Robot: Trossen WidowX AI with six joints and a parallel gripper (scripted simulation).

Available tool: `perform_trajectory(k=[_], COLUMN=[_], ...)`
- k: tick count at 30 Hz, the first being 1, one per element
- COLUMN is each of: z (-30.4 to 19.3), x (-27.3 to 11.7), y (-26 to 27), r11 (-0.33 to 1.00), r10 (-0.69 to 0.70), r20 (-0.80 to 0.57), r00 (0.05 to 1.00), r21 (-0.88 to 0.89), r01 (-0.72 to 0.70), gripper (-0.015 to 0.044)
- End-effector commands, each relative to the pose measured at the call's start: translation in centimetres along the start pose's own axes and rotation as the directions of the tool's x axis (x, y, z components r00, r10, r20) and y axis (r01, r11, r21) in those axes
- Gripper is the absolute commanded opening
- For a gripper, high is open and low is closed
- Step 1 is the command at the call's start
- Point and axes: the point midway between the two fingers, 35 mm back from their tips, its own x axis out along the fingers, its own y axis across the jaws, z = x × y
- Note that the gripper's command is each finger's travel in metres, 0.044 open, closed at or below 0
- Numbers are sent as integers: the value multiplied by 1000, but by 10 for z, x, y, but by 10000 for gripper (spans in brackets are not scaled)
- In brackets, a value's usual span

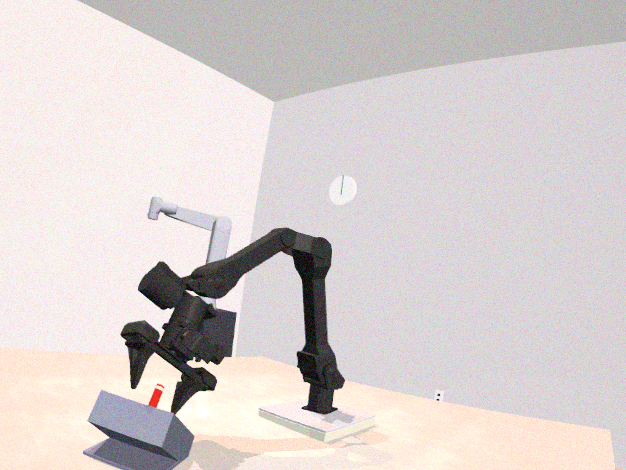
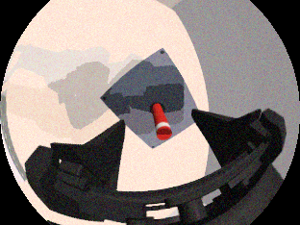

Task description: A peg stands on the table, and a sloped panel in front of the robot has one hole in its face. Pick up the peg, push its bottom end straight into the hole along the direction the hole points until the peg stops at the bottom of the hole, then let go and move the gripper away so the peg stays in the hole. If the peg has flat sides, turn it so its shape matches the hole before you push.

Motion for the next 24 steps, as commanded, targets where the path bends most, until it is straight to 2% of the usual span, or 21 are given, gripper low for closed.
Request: perform_trajectory(k=[1,24], z=[-1,-3], x=[-8,-58], y=[-2,-4], r11=[1000,1000], r10=[-2,4], r20=[1,-4], r00=[1000,1000], r21=[-2,2], r01=[2,-4], gripper=[440,440])
